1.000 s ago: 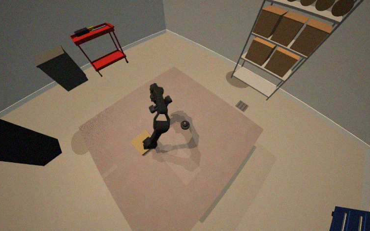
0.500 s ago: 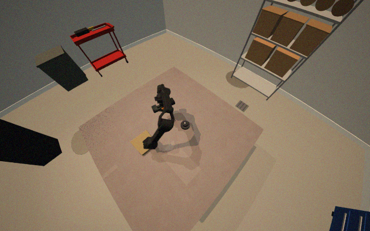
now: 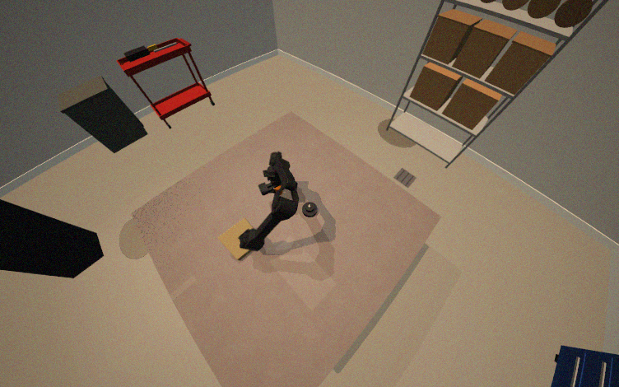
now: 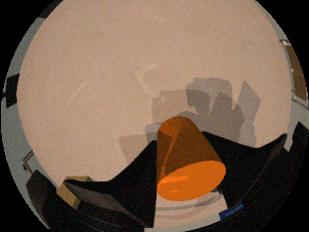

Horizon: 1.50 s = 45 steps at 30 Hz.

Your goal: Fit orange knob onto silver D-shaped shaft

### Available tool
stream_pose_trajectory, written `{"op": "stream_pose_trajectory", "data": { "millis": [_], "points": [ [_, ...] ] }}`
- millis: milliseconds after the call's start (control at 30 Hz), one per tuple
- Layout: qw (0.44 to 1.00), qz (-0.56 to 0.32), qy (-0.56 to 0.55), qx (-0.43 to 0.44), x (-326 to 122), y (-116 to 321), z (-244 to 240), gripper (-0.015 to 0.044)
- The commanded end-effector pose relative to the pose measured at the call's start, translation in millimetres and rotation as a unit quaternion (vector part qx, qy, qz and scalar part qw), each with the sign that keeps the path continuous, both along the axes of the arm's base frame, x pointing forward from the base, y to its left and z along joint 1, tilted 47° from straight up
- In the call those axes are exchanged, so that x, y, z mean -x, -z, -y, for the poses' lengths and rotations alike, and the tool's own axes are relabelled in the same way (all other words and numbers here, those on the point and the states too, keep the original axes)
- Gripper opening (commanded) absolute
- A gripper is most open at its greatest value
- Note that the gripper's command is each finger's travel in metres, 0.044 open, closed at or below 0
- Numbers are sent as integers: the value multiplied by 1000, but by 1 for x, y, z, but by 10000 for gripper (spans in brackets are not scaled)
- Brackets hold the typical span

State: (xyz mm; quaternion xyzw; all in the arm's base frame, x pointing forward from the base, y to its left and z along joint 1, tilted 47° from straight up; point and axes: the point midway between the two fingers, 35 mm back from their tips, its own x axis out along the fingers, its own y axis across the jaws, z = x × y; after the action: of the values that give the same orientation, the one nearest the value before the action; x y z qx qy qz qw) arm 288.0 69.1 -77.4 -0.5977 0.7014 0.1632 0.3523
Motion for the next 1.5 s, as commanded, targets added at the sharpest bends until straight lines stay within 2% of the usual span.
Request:
{"op": "stream_pose_trajectory", "data": {
  "millis": [0,333,633,1167,1233,1400,1467],
  "points": [
    [1000,-2,-3,3,1,15,15,0],
    [1000,-2,-1,3,1,26,30,0],
    [1000,-2,3,2,1,25,29,236],
    [1000,-2,3,2,1,25,29,240],
    [1000,0,3,1,-1,19,21,293],
    [1000,-2,-1,2,-3,-28,-29,424],
    [1000,-3,-1,2,-2,-30,-31,440]
  ]
}}
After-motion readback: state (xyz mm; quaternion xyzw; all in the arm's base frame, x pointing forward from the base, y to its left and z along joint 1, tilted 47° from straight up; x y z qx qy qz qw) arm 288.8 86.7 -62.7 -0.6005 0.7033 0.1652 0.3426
